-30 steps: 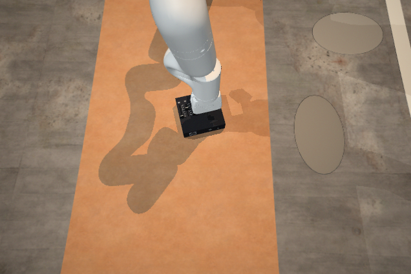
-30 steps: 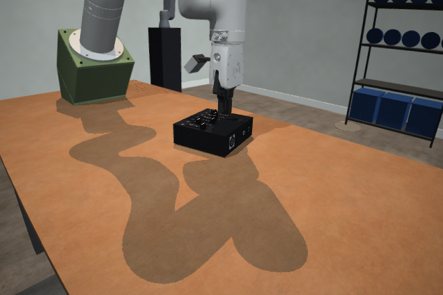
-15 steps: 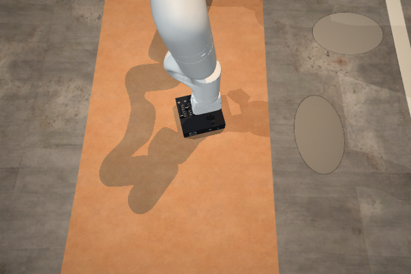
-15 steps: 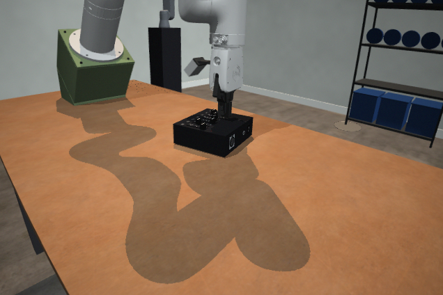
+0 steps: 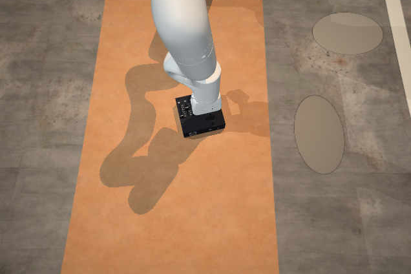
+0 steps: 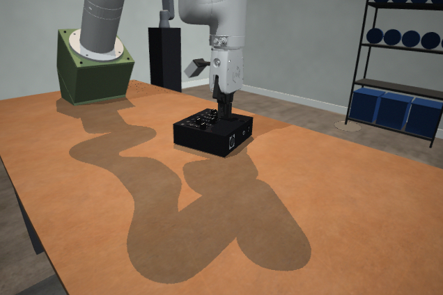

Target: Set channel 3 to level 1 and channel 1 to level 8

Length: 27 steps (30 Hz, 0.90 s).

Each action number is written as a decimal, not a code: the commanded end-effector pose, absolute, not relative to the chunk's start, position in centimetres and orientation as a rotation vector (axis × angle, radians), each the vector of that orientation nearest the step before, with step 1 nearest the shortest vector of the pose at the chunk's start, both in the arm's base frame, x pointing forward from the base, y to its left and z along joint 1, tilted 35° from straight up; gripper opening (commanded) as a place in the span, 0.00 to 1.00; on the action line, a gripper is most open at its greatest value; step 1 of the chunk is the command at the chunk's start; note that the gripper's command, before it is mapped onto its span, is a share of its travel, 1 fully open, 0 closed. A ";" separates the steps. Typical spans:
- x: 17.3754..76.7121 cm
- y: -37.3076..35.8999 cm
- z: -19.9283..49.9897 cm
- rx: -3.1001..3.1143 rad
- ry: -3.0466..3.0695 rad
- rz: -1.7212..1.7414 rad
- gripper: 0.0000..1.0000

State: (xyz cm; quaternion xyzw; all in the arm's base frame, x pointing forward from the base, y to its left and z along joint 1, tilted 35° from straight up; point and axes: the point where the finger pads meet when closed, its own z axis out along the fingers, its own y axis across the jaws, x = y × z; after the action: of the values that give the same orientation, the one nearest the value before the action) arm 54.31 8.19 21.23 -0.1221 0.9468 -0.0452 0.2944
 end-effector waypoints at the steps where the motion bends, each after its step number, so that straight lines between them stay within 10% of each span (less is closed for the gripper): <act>1: 54.3 8.2 21.3 -0.325 2.519 -0.120 0.00; 27: 54.1 8.1 21.1 -0.325 2.519 -0.120 0.00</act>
State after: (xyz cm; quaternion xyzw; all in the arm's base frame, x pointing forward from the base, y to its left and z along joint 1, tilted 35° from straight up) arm 54.16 8.14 21.12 -0.1221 0.9468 -0.0453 0.2944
